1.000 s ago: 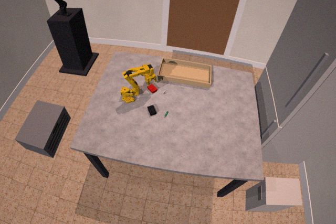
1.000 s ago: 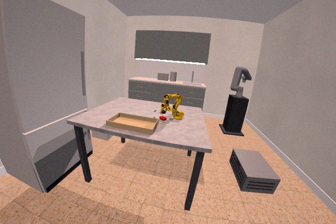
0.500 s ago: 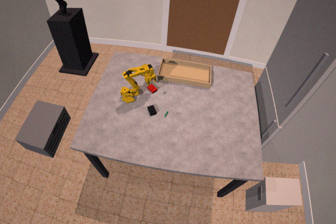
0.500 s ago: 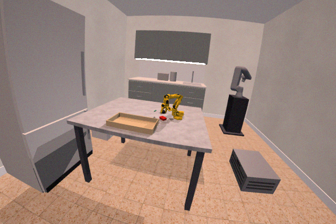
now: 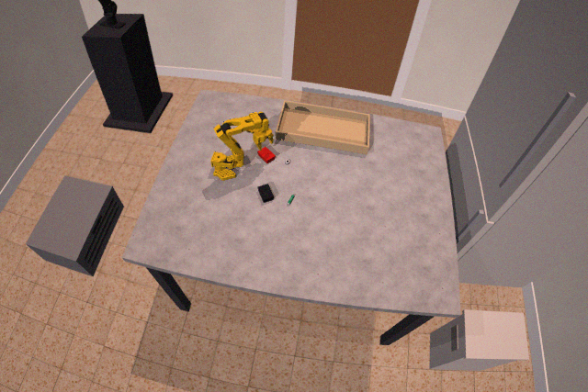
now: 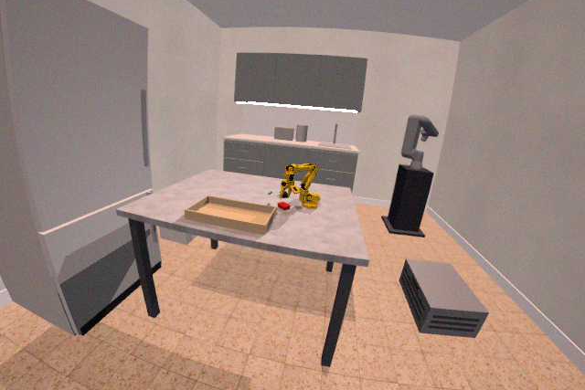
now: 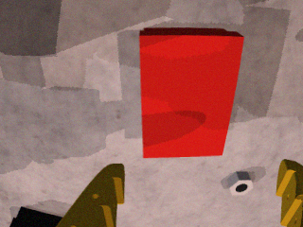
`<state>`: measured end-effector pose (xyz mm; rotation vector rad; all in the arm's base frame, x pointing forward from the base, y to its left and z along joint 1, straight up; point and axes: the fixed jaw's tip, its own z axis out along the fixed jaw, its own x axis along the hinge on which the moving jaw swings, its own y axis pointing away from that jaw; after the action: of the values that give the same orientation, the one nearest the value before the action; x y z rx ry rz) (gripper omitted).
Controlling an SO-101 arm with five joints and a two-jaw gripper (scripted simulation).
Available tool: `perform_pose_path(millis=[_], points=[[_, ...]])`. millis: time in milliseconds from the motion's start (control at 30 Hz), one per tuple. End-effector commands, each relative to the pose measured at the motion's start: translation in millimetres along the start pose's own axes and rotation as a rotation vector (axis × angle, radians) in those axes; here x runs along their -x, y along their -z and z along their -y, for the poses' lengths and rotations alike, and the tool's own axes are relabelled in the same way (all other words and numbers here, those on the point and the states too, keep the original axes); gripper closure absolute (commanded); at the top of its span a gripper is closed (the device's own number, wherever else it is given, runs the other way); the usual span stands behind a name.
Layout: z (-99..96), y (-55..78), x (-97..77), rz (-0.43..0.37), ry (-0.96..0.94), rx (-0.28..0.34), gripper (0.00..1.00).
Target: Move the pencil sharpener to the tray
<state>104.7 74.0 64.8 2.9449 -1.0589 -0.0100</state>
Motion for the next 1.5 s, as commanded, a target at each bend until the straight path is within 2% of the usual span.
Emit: perform_pose_path(millis=[0, 700, 967, 1467], points=[[1.8, 3.3, 1.0, -0.002, 0.008, -0.014, 0.69], [3.8, 1.4, 0.5, -0.002, 0.008, -0.014, 0.69], [4.9, -6.0, 0.2, -0.002, 0.008, -0.014, 0.69], [5.3, -34.2, 0.2, -0.002, 0.008, -0.014, 0.69]])
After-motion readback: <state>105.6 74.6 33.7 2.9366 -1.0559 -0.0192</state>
